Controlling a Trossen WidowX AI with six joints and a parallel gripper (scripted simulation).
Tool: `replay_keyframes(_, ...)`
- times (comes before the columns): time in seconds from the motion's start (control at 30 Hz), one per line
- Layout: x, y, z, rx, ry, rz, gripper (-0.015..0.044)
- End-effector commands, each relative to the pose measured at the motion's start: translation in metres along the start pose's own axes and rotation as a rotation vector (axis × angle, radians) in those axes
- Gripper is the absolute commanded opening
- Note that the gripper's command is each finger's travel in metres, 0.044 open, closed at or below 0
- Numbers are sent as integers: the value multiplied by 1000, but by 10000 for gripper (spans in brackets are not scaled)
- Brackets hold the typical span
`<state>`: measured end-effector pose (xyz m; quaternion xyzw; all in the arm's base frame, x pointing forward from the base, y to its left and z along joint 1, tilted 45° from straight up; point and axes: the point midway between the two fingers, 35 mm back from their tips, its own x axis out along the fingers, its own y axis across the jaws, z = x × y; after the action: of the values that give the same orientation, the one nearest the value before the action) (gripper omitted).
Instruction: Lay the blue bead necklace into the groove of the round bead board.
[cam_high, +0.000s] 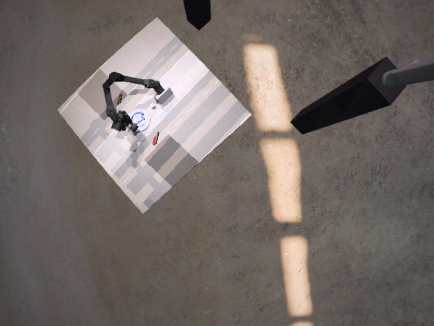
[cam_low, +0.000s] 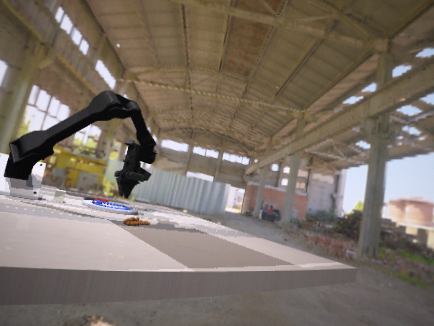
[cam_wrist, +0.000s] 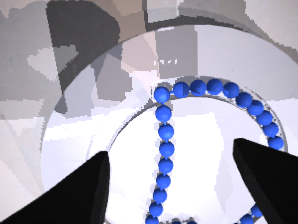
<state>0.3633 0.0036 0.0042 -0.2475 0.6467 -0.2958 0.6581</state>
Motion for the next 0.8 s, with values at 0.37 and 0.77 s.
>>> replay_keyframes(0.37, 6, -1, -3, -26, 3, 2, 120)
replay_keyframes(0.77, 25, -2, -3, -30, 4, 2, 120)
